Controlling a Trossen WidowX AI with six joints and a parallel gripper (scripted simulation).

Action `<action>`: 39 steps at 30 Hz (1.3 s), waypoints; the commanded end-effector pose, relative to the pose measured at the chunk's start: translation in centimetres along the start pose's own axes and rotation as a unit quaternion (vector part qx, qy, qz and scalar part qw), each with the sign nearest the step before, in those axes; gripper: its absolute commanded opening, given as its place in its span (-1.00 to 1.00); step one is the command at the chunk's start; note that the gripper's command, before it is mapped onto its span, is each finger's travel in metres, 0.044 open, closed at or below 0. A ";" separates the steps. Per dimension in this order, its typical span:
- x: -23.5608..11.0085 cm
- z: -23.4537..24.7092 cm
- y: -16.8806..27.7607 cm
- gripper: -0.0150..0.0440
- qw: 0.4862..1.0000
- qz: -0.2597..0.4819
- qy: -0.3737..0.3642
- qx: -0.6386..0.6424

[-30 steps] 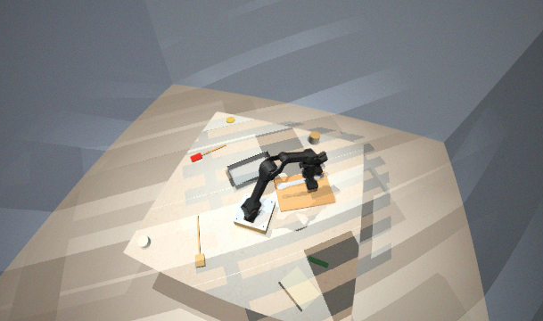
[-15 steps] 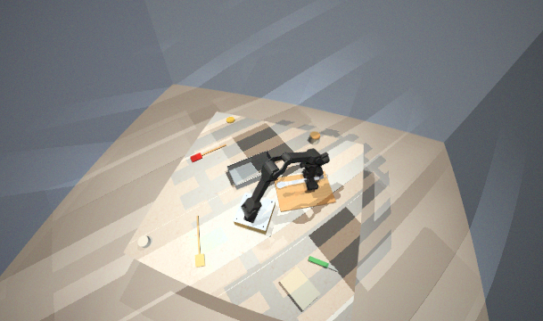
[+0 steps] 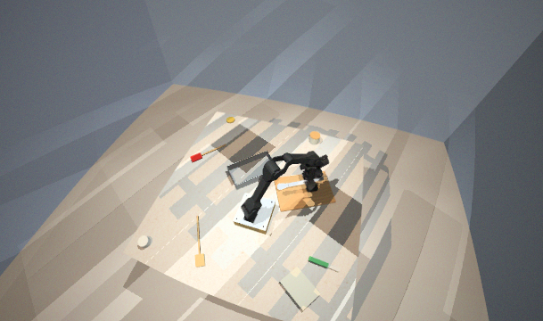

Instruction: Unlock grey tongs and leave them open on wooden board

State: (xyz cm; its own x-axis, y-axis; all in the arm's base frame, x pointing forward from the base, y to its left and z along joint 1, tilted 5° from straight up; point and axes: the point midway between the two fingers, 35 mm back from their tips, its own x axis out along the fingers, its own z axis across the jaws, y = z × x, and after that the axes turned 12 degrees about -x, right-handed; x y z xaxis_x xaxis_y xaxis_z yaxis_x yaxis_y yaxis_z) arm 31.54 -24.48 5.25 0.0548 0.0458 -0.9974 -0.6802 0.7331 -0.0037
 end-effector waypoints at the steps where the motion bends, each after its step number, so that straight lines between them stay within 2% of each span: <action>1: 0.5 0.1 0.1 -1.00 1.000 -0.001 -0.003 0.002; 25: 3.9 0.1 0.2 -1.00 1.000 -0.001 -0.003 0.002; 39: 3.8 0.0 0.2 0.25 1.000 0.001 0.000 0.000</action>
State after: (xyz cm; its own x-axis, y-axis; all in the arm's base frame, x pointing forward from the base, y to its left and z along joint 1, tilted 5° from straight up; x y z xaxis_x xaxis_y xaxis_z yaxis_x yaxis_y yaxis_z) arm 31.60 -24.13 1.37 0.0531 0.0481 -0.9974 -0.6801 0.7331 -0.0008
